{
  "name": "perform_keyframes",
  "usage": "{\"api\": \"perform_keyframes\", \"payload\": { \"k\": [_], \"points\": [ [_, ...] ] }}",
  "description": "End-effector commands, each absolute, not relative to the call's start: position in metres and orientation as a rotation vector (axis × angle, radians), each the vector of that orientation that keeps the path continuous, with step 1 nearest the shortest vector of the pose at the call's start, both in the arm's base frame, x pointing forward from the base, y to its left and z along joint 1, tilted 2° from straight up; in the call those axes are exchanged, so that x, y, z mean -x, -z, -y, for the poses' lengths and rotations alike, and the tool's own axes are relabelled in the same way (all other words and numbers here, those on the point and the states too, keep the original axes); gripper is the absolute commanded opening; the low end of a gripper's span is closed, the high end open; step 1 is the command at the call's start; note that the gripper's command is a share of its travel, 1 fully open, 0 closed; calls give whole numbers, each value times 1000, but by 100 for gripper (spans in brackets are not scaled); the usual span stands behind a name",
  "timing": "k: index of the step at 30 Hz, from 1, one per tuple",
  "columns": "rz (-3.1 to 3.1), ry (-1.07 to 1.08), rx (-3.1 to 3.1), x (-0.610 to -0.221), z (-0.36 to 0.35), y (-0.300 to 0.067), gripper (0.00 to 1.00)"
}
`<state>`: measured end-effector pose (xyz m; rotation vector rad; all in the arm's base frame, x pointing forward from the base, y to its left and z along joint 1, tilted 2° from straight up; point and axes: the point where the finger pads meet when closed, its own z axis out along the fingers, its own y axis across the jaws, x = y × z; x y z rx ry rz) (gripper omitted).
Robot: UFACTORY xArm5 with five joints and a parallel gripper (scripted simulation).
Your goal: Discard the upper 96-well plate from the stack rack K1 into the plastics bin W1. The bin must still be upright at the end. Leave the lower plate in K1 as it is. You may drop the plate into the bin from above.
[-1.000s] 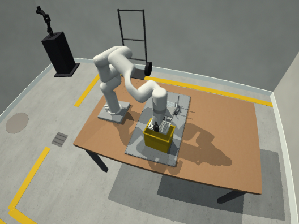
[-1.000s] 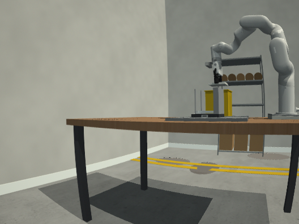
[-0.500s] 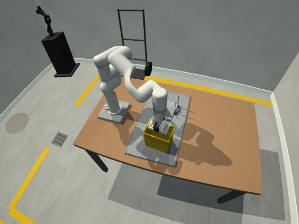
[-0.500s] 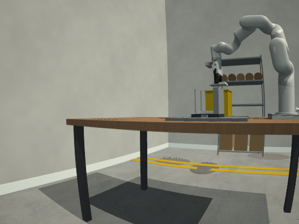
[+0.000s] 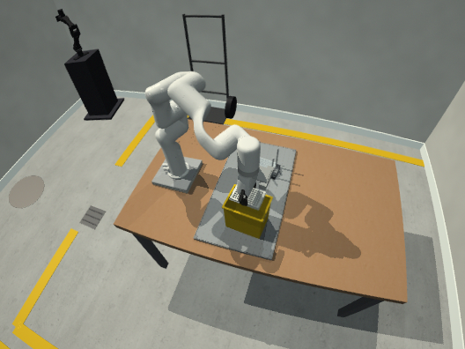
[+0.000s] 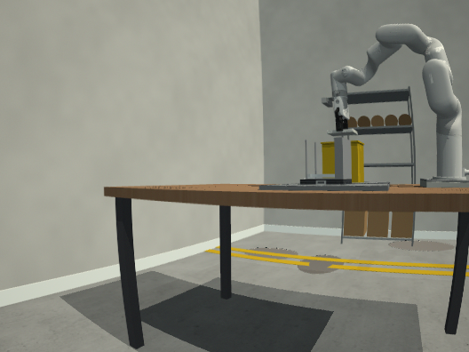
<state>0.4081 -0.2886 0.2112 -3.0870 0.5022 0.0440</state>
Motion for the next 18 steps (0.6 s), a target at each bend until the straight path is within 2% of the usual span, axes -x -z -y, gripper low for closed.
{"api": "perform_keyframes", "payload": {
  "k": [1,18],
  "points": [
    [-503,-38,3089,-409,289,-211,0],
    [-503,-38,3089,-409,289,-195,0]
  ]
}}
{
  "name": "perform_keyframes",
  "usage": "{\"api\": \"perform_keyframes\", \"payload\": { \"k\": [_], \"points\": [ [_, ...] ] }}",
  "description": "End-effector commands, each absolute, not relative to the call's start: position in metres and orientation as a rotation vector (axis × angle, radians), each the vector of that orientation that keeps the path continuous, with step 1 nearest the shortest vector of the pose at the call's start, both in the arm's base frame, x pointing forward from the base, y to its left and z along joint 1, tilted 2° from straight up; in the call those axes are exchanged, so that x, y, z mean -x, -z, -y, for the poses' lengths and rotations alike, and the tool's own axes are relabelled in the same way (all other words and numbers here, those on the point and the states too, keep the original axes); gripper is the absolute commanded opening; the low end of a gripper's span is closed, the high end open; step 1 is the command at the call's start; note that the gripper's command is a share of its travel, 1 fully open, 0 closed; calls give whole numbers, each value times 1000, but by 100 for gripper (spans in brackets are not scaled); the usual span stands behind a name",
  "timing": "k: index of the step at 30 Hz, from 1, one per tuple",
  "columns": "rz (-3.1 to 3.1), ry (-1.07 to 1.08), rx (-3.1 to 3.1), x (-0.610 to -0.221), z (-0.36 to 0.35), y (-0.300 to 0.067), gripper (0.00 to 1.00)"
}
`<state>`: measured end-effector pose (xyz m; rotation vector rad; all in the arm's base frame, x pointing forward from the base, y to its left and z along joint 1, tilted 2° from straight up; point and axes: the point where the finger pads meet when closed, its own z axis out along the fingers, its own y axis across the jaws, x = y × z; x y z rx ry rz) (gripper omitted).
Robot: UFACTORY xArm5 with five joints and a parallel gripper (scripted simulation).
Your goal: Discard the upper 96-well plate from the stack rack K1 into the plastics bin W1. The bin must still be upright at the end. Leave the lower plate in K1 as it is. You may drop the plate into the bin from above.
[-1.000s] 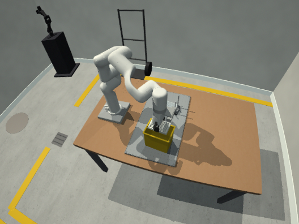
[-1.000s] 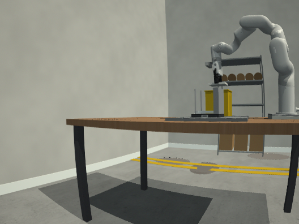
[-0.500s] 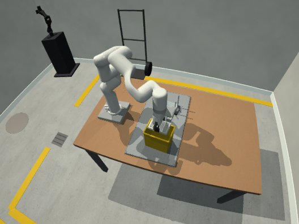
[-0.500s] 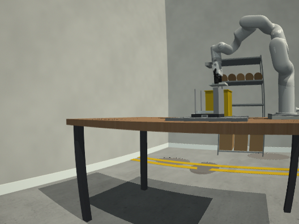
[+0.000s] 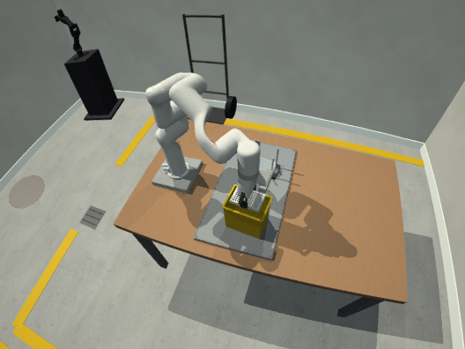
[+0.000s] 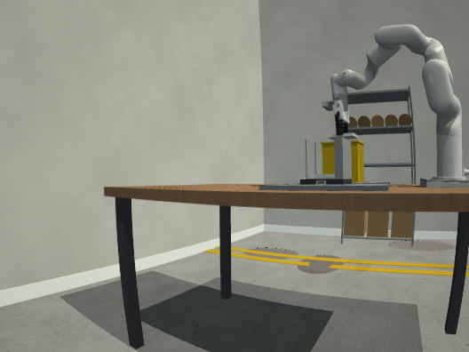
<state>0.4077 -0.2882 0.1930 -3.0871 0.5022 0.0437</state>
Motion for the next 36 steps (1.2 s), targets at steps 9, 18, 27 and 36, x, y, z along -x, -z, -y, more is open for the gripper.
{"api": "perform_keyframes", "payload": {
  "k": [9,18,27,36],
  "points": [
    [-503,-38,3089,-409,289,-195,0],
    [-503,-38,3089,-409,289,-194,0],
    [-503,-38,3089,-408,289,-192,0],
    [-503,-38,3089,-408,289,-191,0]
  ]
}}
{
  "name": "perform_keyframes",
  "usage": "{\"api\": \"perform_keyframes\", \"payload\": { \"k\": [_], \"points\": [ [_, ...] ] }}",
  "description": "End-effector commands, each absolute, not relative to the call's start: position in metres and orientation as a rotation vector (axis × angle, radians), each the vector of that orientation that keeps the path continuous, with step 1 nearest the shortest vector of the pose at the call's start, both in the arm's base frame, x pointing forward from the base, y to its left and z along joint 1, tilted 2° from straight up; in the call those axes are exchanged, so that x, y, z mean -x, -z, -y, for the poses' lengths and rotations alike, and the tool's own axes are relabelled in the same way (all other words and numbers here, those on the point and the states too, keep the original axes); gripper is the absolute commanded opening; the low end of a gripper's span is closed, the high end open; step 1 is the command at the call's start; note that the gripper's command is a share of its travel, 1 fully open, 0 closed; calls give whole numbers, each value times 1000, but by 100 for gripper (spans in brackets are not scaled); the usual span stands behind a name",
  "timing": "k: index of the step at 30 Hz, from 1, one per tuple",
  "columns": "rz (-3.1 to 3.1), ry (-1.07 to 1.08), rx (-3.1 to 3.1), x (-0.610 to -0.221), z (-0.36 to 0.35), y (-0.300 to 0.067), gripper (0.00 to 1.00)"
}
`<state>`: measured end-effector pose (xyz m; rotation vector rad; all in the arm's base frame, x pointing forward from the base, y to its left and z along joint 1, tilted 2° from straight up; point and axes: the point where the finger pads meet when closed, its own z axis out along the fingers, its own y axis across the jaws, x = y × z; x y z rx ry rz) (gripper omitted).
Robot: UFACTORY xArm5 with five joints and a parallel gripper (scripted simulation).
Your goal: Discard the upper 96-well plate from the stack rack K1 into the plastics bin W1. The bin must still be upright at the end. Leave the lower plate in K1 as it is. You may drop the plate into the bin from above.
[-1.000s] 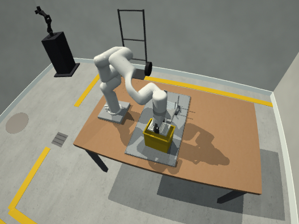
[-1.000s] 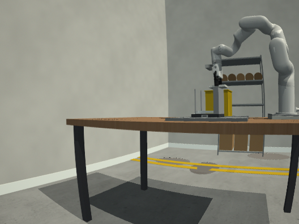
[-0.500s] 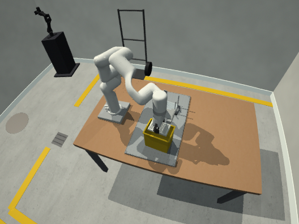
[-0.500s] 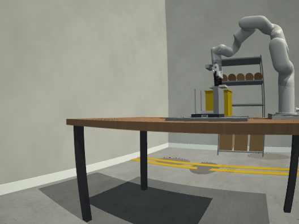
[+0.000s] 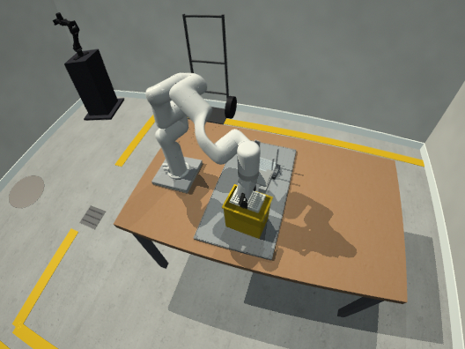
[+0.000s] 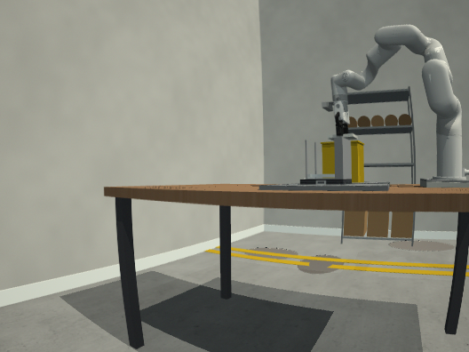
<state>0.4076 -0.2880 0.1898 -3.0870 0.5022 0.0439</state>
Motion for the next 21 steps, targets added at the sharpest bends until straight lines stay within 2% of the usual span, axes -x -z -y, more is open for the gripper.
{"api": "perform_keyframes", "payload": {
  "k": [1,21],
  "points": [
    [-503,-38,3089,-408,289,-191,0],
    [-503,-38,3089,-408,289,-188,0]
  ]
}}
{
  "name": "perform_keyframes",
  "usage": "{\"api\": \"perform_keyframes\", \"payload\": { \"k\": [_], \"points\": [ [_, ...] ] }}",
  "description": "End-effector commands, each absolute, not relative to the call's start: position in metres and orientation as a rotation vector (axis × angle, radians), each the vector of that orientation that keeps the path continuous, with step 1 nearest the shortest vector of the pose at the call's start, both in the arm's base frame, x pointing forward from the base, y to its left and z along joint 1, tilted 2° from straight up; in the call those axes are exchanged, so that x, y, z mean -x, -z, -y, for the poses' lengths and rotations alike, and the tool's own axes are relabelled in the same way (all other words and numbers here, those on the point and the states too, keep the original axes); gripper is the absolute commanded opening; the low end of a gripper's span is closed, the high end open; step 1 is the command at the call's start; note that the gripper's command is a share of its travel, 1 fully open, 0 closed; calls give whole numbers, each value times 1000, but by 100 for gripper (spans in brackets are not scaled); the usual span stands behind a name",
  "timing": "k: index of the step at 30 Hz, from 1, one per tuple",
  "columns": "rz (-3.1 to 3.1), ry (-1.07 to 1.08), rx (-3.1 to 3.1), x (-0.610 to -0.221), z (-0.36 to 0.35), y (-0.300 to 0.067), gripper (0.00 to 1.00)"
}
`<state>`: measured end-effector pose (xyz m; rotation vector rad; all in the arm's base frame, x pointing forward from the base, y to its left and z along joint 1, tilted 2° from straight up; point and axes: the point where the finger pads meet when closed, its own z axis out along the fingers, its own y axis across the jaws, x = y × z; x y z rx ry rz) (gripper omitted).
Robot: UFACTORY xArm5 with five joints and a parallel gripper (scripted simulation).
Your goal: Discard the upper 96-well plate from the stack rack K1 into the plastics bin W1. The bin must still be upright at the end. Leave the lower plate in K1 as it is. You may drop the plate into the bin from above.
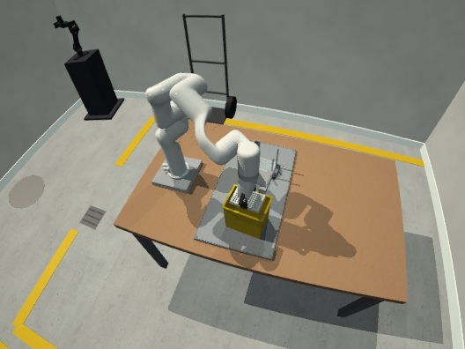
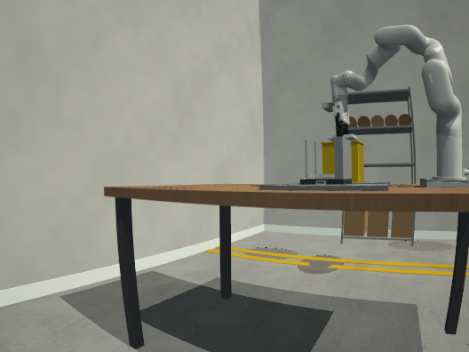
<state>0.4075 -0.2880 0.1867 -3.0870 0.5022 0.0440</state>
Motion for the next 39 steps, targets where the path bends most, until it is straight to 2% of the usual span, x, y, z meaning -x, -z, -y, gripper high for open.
{"api": "perform_keyframes", "payload": {
  "k": [1,32,33,39],
  "points": [
    [-503,-38,3089,-408,289,-188,0],
    [-503,-38,3089,-408,289,-184,0],
    [-503,-38,3089,-408,289,-183,100],
    [-503,-38,3089,-408,289,-183,100]
  ]
}}
